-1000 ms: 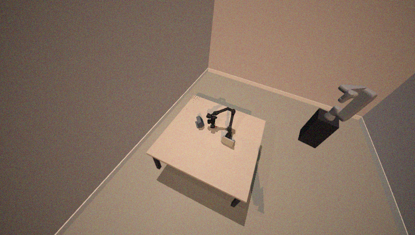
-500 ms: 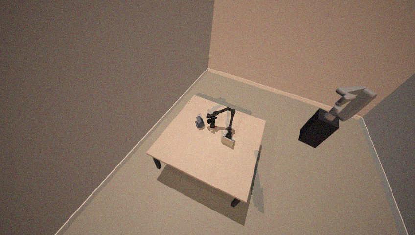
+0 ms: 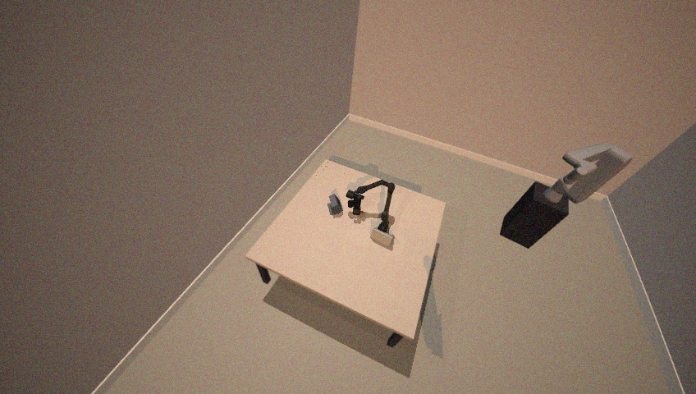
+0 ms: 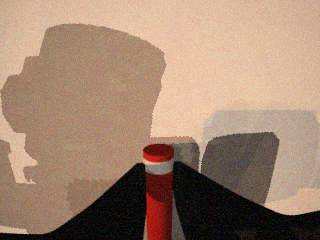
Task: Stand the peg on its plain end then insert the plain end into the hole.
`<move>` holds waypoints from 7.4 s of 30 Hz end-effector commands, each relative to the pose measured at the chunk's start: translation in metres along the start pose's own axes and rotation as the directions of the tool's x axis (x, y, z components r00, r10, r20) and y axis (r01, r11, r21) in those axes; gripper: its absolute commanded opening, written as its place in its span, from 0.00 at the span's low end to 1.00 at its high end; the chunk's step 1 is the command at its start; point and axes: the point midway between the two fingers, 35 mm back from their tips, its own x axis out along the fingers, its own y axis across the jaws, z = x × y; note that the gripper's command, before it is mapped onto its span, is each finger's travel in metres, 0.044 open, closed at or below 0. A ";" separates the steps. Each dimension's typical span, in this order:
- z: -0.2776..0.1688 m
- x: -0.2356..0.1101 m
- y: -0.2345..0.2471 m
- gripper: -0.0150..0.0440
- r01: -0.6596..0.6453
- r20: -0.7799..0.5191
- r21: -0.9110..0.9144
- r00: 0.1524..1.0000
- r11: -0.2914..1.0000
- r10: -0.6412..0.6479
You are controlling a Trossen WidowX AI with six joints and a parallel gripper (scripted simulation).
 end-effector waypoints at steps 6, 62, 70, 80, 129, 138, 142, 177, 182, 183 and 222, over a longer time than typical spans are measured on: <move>-0.002 -0.003 0.000 0.34 0.000 0.042 0.000 0.999 1.000 0.000; -0.027 -0.030 0.000 0.34 0.000 0.504 -0.004 0.864 1.000 0.002; -0.032 -0.032 0.000 0.34 0.001 0.563 -0.004 0.827 1.000 0.002; -0.038 -0.035 0.000 0.34 0.001 0.632 -0.005 0.775 1.000 0.002; -0.070 -0.042 0.000 0.34 0.006 0.895 -0.007 0.446 1.000 0.004; -0.076 -0.041 0.000 0.34 0.007 0.927 -0.008 0.375 1.000 0.005; -0.079 -0.041 0.000 0.34 0.007 0.939 -0.008 0.343 1.000 0.005; -0.093 -0.035 0.000 0.34 0.007 0.982 -0.010 0.187 1.000 0.008; -0.093 -0.033 0.000 0.34 0.006 0.982 -0.009 0.189 1.000 0.008; -0.093 -0.033 0.000 0.34 0.006 0.982 -0.009 0.190 1.000 0.008; -0.100 -0.030 0.000 0.34 0.024 0.989 -0.017 0.145 1.000 0.014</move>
